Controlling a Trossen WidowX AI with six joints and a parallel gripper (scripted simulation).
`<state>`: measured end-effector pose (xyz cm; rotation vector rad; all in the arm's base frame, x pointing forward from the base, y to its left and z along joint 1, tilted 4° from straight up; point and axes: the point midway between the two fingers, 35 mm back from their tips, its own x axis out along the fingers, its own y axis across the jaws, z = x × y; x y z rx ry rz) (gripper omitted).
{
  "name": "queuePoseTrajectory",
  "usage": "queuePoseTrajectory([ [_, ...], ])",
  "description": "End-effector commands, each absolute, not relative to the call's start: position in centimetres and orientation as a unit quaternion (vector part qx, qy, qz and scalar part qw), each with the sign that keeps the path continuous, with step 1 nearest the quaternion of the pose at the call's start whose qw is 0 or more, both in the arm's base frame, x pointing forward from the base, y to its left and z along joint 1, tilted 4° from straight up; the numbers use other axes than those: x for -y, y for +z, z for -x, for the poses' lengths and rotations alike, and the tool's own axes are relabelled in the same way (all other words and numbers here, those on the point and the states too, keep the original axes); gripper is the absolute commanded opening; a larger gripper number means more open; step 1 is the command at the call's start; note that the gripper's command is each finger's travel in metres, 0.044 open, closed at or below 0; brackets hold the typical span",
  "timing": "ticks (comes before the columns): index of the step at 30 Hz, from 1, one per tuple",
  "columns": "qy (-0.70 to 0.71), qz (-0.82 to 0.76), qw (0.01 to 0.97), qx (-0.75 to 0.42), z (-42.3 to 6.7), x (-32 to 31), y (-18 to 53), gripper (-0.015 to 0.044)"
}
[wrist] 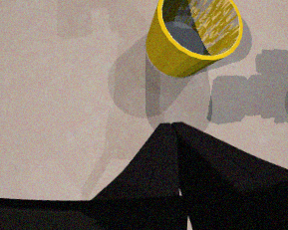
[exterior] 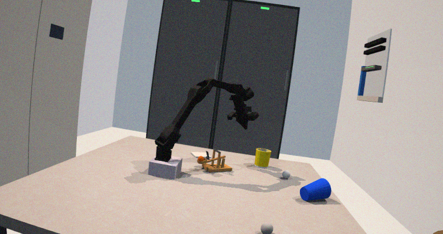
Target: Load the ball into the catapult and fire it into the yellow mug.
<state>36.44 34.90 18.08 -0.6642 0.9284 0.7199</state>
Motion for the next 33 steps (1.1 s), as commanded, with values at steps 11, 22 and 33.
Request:
queuePoseTrajectory([
  [11,0.349,0.473,0.654,-0.476,-28.2,-32.7,12.7,0.0000],
  [22,0.355,0.598,0.531,-0.484,-22.6,-29.5,9.9,0.0000],
  [33,0.353,0.710,0.387,-0.471,-18.0,-25.5,8.4,0.0000],
])
